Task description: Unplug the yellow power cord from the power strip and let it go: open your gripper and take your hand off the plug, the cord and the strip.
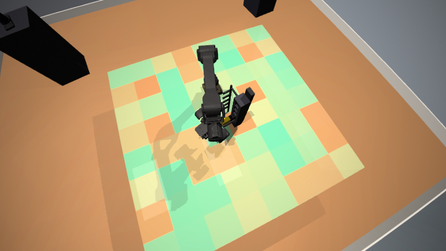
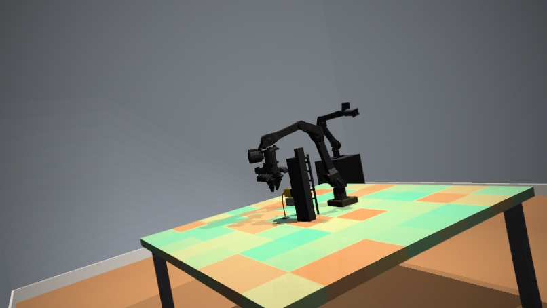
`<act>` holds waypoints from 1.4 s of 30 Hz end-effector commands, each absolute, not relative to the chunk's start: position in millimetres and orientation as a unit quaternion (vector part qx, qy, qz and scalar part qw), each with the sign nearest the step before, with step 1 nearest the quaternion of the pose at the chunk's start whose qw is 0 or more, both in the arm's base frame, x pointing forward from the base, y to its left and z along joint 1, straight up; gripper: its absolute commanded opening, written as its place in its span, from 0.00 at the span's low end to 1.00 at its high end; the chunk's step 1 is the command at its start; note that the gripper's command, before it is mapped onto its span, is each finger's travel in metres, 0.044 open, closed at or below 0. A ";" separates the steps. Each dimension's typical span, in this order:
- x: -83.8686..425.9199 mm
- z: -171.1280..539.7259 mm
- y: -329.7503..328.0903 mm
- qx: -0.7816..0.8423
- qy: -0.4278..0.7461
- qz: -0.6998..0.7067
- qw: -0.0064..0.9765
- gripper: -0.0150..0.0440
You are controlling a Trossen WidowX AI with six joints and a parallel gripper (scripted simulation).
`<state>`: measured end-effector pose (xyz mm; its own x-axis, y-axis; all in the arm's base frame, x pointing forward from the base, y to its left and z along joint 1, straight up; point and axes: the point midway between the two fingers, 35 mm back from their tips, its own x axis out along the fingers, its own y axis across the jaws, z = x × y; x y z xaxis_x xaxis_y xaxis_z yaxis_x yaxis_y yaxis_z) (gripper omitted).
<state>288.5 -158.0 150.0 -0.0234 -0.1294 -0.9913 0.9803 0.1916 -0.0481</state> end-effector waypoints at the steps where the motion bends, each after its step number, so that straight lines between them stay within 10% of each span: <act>1: 282.4 156.7 -118.0 0.504 0.491 -0.500 0.505 0.53; 42: 282.9 154.7 -77.8 0.505 0.491 -0.499 0.505 0.53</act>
